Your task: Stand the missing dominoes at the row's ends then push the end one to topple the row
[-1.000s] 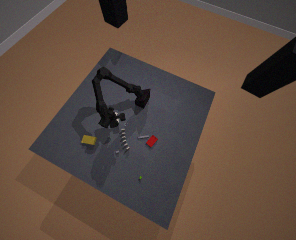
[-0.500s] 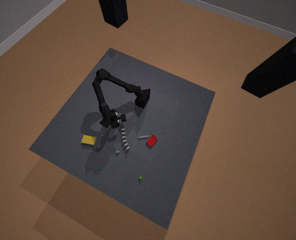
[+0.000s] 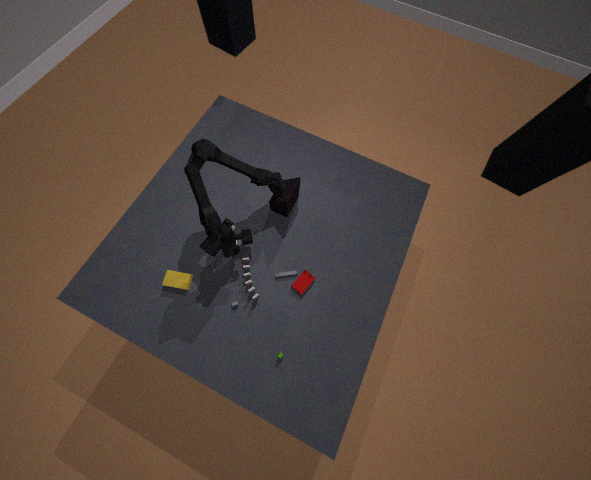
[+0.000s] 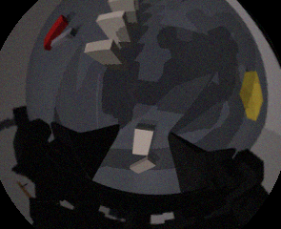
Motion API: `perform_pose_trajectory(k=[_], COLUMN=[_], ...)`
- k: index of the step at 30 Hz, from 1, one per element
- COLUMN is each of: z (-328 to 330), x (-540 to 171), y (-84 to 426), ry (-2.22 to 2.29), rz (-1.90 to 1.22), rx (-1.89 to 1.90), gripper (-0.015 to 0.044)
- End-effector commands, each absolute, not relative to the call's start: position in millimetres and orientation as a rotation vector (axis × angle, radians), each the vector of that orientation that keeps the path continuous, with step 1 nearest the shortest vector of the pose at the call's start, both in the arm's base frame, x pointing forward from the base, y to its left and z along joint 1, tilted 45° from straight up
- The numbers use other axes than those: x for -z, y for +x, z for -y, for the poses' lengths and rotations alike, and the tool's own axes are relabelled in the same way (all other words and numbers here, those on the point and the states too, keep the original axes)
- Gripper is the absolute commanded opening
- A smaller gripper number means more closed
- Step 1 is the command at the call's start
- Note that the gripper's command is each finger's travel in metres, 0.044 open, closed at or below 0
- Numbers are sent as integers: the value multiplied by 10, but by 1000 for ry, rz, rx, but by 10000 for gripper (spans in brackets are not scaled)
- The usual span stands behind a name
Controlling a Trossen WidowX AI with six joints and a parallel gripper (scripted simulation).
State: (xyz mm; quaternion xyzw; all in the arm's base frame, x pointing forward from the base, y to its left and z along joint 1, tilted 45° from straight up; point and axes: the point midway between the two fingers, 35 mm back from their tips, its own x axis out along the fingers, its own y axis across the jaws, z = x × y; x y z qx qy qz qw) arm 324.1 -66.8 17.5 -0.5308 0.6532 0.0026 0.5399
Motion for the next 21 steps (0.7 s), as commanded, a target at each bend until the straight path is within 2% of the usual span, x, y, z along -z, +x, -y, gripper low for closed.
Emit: perform_pose_trajectory(k=[1,8,18,21], z=[677,677,662,446], x=[-159,-159,-175,-394], y=[3236,3236,3235,3207], ry=[-1272,-1272,-1272,-1271], rz=[-1559,-1559,-1559,-1559], rx=[-9,-9,-9,-10], gripper=[282,107,107,107])
